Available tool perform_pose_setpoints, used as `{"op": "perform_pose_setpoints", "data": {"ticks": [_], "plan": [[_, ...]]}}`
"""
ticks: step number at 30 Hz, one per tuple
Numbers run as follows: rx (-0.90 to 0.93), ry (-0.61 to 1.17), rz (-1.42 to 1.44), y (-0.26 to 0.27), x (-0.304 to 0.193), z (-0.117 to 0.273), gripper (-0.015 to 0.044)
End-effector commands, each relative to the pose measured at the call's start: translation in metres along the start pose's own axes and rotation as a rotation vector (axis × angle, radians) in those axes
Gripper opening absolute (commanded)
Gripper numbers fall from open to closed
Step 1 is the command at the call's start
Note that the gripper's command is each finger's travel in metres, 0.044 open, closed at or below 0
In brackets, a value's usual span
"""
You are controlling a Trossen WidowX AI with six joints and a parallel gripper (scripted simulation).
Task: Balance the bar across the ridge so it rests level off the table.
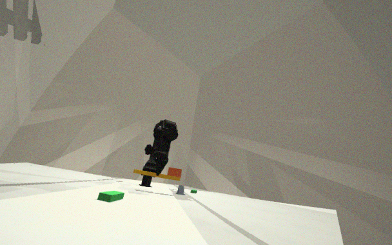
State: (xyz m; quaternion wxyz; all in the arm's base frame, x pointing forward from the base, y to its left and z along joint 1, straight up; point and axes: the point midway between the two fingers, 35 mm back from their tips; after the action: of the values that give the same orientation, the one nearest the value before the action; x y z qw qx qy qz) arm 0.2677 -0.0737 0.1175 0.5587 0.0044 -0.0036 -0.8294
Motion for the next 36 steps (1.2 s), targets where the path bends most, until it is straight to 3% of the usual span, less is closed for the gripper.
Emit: {"op": "perform_pose_setpoints", "data": {"ticks": [1, 9, 36], "plan": [[0.018, 0.000, 0.003, 0.001, 0.000, 0.015, 0.0000], [0.017, 0.000, 0.030, -0.001, 0.000, 0.027, 0.0000], [0.017, -0.006, 1.096, -0.011, -0.030, 0.027, 0.0000]]}}
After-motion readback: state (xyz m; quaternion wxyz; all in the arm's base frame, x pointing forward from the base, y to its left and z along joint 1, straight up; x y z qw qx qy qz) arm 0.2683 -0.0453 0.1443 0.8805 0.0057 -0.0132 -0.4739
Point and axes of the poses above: the point midway between the two fingers, 35 mm back from their tips, its own z axis back along the fingers, its own y axis across the jaws, x = y × z, and after that the axes turned 11 degrees about z, right-handed
